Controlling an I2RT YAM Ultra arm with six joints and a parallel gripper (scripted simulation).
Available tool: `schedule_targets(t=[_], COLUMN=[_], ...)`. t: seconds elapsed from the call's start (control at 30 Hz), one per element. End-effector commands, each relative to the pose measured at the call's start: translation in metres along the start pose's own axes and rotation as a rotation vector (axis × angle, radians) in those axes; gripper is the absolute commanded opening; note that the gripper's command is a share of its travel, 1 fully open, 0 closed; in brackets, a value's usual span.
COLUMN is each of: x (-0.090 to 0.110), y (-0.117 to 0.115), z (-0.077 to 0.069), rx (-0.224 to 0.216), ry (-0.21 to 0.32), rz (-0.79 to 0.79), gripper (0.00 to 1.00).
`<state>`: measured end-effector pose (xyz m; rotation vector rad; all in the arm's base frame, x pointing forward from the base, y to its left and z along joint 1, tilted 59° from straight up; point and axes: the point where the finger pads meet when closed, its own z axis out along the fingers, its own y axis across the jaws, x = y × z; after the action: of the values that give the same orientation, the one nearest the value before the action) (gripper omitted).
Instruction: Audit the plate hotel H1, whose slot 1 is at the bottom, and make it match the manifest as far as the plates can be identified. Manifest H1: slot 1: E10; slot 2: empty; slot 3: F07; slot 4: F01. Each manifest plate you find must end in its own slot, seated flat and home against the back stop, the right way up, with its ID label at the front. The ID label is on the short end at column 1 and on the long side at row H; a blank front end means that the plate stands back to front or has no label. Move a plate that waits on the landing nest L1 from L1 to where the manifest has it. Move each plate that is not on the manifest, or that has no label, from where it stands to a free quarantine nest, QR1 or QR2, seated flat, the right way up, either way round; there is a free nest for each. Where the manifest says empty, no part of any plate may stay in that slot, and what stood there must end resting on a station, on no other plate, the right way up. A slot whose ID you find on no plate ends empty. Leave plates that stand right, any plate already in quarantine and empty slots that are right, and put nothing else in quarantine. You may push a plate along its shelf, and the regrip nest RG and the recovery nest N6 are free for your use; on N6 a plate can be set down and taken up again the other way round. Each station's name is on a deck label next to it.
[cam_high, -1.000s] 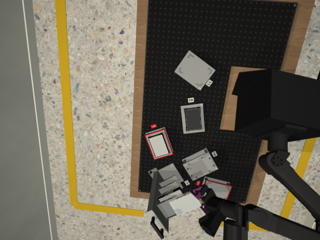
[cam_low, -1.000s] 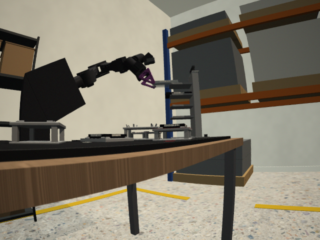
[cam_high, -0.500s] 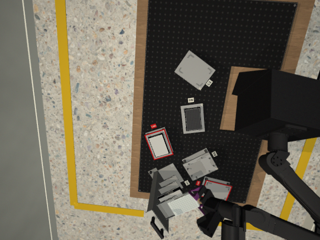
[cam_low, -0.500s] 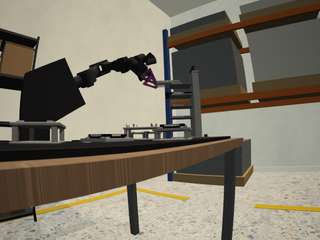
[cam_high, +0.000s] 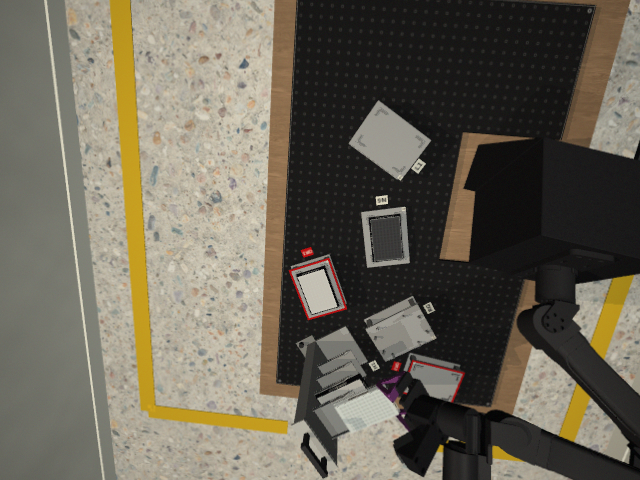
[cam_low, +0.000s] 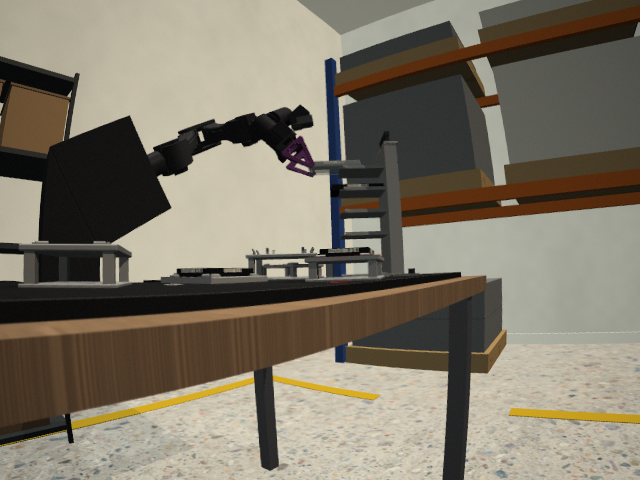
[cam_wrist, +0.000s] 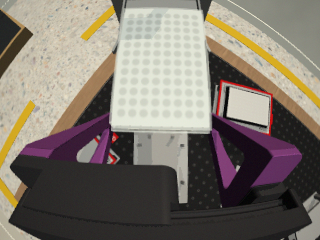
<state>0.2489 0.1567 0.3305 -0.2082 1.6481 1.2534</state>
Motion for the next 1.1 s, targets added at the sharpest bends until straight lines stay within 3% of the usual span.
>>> schedule_targets(t=[0.0, 1.07], x=[-0.004, -0.007], y=[0.001, 0.001], z=[0.000, 0.010], rx=[0.002, 0.002], ry=[-0.012, -0.012], rz=[-0.007, -0.007], gripper=[0.86, 0.86])
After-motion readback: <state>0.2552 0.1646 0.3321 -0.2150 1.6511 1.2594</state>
